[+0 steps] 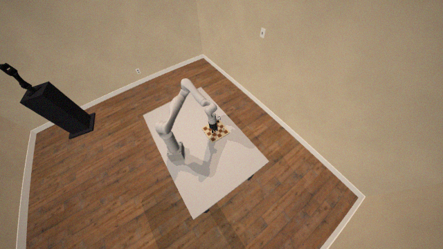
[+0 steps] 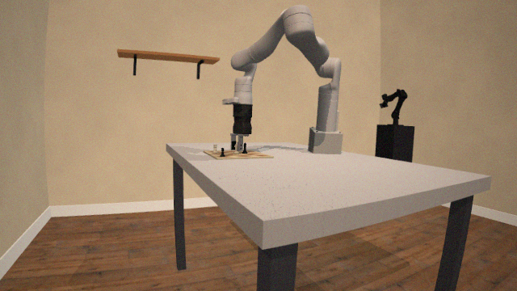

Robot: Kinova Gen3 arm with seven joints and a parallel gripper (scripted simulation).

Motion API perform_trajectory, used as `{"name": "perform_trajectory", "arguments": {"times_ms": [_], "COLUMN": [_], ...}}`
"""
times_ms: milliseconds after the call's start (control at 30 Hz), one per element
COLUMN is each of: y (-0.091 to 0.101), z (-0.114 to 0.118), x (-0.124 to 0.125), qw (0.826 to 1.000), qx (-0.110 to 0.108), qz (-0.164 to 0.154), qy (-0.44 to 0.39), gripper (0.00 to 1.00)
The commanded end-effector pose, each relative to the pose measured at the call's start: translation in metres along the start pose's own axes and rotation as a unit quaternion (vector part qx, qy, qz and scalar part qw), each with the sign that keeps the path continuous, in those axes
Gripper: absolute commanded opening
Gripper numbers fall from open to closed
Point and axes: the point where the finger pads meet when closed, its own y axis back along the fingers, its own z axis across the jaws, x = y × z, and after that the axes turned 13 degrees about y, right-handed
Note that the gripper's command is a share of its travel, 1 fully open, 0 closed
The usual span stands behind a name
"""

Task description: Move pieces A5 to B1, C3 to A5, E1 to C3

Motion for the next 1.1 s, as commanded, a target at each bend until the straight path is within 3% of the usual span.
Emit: {"name": "perform_trajectory", "arguments": {"times_ms": [0, 833, 867, 1067], "y": [0.0006, 0.0006, 0.0006, 0.0006], "z": [0.0003, 0.0003, 0.0003, 0.0003], "x": [0.0004, 0.0004, 0.0004, 0.0004], "qw": [1.0, 1.0, 1.0, 1.0], "qx": [0.0, 0.0, 0.0, 0.0], "qz": [0.001, 0.001, 0.001, 0.001], "qy": [0.0, 0.0, 0.0, 0.0], "gripper": [0.76, 0.76, 0.0, 0.0]}}
